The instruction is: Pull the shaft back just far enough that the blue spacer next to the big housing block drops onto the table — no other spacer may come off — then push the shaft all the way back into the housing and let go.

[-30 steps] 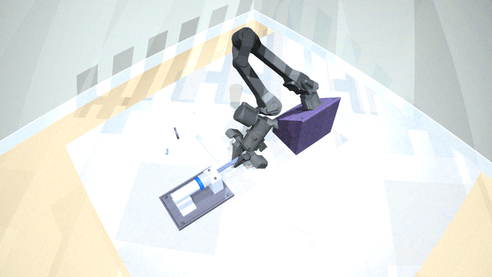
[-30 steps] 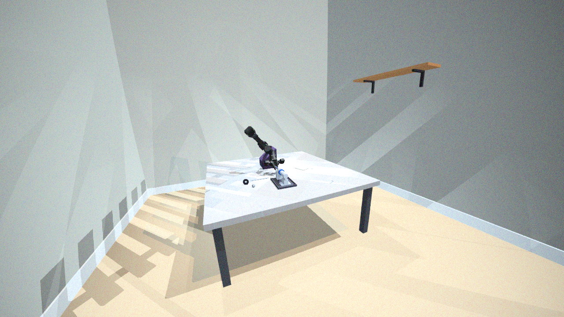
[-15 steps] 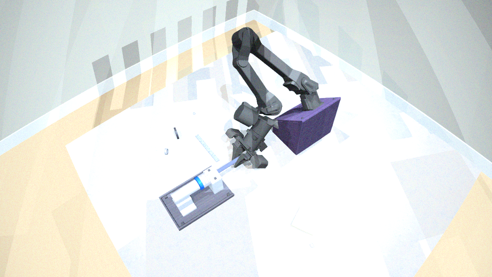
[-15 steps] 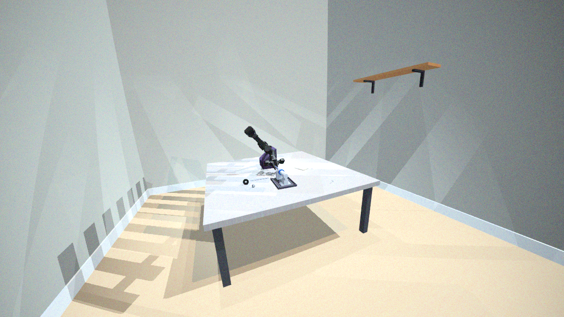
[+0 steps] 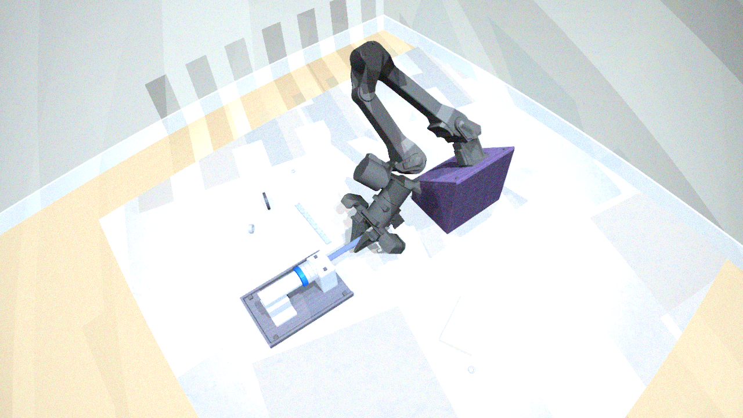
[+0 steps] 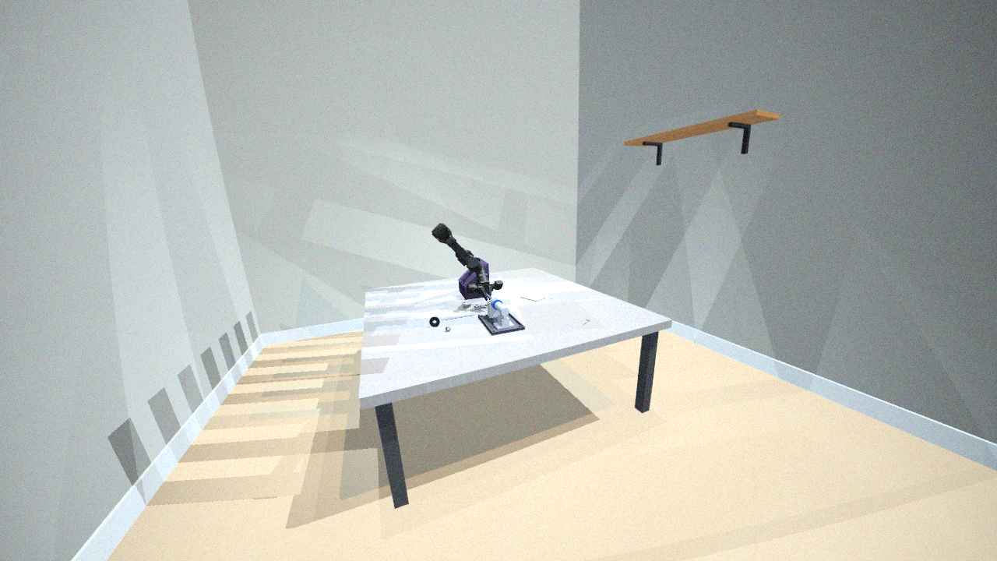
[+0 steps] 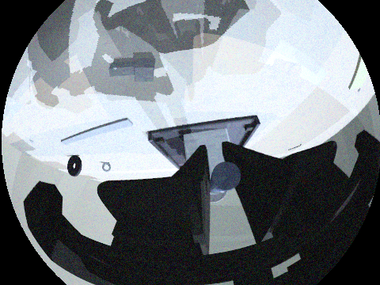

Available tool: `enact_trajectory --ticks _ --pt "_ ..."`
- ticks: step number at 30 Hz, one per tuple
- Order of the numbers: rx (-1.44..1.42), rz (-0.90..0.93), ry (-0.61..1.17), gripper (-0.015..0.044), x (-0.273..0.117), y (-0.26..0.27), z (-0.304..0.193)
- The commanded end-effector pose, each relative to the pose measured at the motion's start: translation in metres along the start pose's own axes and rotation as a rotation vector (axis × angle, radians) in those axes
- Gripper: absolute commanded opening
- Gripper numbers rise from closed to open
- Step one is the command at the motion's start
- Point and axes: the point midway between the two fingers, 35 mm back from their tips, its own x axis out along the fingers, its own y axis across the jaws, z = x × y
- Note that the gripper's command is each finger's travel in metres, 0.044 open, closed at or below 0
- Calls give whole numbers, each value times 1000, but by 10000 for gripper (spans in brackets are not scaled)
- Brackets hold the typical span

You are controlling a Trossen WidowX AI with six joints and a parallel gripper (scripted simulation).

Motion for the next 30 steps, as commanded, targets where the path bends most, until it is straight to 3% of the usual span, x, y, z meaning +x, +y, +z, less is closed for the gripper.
enact_trajectory --ticks 1,30 --pt "-3 -1 -2 0 -1 0 2" --pt "-4 -1 -2 0 -3 0 3"
